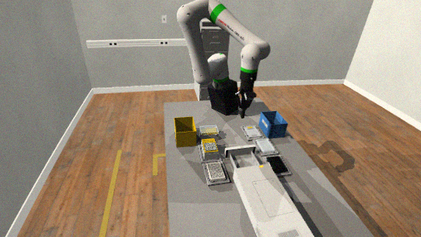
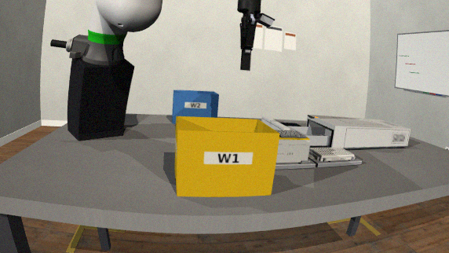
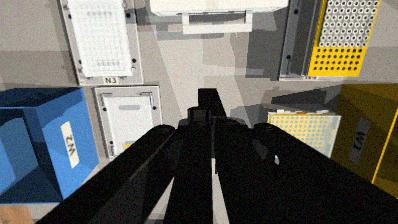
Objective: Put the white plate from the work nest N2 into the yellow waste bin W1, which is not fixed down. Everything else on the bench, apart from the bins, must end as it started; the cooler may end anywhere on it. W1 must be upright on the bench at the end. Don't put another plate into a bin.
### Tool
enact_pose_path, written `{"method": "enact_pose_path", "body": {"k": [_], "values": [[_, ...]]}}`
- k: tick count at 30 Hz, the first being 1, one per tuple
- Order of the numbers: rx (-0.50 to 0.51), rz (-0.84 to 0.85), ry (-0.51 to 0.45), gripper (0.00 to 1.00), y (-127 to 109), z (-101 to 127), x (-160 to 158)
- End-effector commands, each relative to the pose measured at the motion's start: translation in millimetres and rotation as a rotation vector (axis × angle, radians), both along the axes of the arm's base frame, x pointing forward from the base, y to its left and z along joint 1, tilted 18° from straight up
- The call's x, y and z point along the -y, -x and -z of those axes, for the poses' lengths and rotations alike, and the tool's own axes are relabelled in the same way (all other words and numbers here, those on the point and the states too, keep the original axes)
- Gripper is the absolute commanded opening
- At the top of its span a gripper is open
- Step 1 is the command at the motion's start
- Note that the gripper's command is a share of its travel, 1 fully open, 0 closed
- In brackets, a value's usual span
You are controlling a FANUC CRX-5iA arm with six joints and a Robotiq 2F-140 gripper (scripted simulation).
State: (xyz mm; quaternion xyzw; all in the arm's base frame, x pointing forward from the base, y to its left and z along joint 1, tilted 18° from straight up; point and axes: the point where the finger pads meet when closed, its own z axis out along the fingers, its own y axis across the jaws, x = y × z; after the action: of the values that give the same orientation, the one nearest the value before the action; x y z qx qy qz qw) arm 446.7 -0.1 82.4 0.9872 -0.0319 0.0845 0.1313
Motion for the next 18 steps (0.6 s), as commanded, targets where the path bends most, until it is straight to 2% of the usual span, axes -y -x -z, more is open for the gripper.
{"method": "enact_pose_path", "body": {"k": [1,16,17,18], "values": [[0.002,-0.001,-0.002,0.1,-3.0,-6.6,9.1],[0.002,-0.001,-0.002,0.1,-4.2,-10.1,15.4],[-0.001,-0.01,0.0,0.7,-7.1,-10.1,18.3],[-0.001,-0.01,0.0,0.7,-9.9,-10.0,21.1]]}}
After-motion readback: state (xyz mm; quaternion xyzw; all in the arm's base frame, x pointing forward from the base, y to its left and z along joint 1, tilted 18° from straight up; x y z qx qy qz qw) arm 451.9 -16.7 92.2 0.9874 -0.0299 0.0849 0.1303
